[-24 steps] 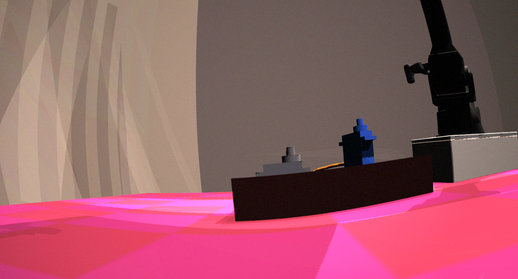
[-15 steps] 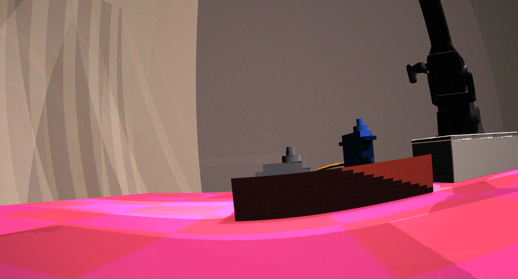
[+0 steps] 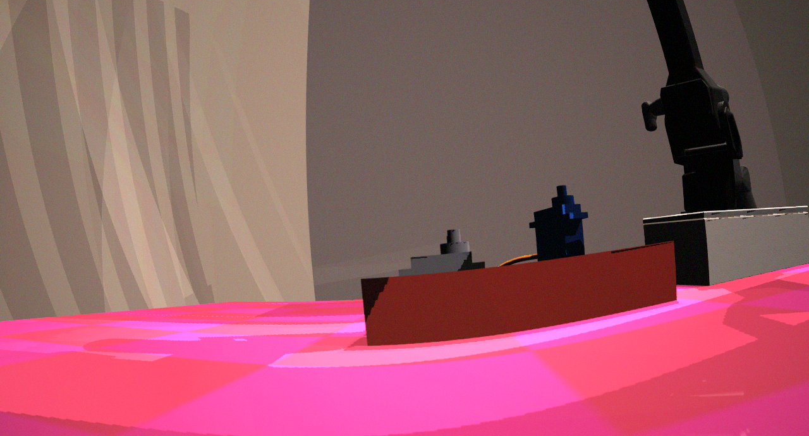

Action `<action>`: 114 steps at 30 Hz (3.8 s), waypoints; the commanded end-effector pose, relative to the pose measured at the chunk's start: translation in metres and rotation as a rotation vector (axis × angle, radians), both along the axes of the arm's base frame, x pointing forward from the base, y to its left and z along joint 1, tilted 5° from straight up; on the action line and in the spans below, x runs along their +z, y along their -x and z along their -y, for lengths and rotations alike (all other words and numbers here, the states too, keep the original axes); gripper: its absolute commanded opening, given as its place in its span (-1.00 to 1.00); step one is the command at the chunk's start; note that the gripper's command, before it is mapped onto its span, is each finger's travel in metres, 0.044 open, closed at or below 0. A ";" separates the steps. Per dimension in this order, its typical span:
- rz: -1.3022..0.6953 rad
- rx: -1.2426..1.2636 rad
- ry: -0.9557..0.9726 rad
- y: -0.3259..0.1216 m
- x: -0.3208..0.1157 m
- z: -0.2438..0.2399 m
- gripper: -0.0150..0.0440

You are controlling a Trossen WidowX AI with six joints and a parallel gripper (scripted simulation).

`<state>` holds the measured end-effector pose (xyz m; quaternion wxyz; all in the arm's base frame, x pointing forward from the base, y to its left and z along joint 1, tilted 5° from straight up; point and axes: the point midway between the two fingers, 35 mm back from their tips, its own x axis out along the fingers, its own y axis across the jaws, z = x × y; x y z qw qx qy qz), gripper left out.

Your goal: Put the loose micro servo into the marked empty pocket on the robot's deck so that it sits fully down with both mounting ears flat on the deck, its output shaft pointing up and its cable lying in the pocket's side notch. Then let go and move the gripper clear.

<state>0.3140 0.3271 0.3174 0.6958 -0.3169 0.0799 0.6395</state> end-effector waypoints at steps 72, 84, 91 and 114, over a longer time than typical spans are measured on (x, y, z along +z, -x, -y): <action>-1.353 -2.152 -0.030 0.056 -0.203 0.395 1.00; -1.520 -2.511 -0.103 0.109 -0.224 0.430 1.00; -1.538 -2.554 -0.112 0.116 -0.227 0.434 1.00; -1.539 -2.554 -0.112 0.117 -0.270 0.431 1.00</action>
